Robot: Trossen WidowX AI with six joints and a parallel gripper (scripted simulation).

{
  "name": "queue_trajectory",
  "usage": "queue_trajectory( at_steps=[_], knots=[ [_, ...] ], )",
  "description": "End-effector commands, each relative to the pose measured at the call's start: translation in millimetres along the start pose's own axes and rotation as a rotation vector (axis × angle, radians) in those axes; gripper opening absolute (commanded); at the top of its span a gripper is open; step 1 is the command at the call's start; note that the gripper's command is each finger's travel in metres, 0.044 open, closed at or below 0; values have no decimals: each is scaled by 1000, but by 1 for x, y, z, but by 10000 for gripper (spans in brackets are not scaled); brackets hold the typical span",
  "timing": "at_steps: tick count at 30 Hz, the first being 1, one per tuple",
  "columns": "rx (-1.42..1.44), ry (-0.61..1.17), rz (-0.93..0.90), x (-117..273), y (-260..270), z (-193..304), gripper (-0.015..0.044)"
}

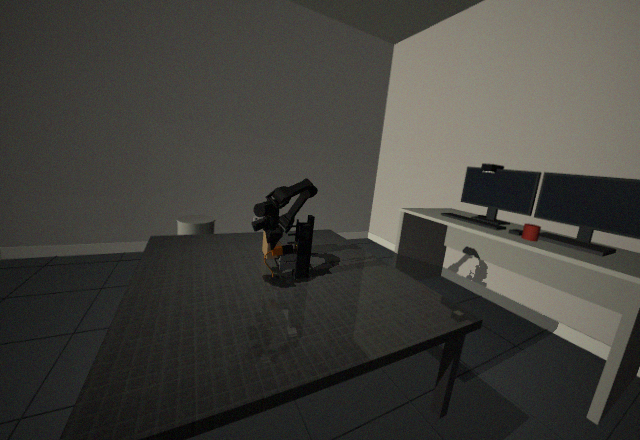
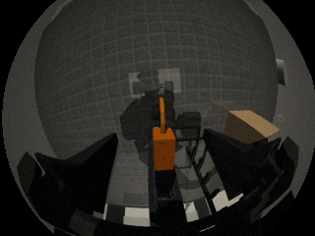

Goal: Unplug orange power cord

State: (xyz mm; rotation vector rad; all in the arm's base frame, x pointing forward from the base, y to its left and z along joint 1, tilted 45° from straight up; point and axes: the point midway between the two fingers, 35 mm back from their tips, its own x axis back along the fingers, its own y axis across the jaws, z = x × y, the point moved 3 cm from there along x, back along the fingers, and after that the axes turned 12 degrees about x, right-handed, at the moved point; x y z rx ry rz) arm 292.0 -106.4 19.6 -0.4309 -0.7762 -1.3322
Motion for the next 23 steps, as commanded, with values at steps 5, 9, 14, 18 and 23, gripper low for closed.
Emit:
queue_trajectory(
  at_steps=[5,9,14,18,23],
  knots=[
    [-8,0,-1,6,-11,-32,440],
    [-8,0,-1,6,-11,-32,440],
    [-8,0,-1,6,-11,-32,440],
    [-8,0,-1,6,-11,-32,440],
    [-8,0,-1,6,-11,-32,440]
  ],
)
